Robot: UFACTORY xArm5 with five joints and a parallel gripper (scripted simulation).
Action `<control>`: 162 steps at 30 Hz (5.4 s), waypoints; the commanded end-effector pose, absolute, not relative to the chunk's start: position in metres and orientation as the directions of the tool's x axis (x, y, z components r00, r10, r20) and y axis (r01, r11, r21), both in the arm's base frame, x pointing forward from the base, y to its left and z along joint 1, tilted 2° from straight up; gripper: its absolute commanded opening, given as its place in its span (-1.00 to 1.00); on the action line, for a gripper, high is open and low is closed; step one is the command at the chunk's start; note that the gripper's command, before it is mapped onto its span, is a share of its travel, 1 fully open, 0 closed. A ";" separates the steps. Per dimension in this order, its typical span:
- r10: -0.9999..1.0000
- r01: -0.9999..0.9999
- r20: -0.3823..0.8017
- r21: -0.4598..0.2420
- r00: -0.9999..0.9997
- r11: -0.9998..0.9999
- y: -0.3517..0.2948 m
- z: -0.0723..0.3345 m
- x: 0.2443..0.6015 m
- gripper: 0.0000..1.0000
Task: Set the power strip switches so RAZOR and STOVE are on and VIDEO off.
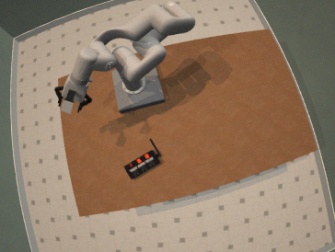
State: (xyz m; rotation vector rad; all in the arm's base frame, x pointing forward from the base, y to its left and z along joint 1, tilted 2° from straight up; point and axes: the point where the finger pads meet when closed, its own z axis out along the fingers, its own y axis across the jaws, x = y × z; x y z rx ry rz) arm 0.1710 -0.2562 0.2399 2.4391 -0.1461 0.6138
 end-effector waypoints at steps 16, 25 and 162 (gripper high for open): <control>0.041 -0.245 0.463 0.540 0.886 -0.805 -0.256 0.242 0.171 1.00; 0.015 -0.251 0.493 0.467 0.870 -0.848 -0.247 0.237 0.198 1.00; -0.282 -0.272 0.259 -0.076 0.924 -0.959 0.000 0.049 0.422 1.00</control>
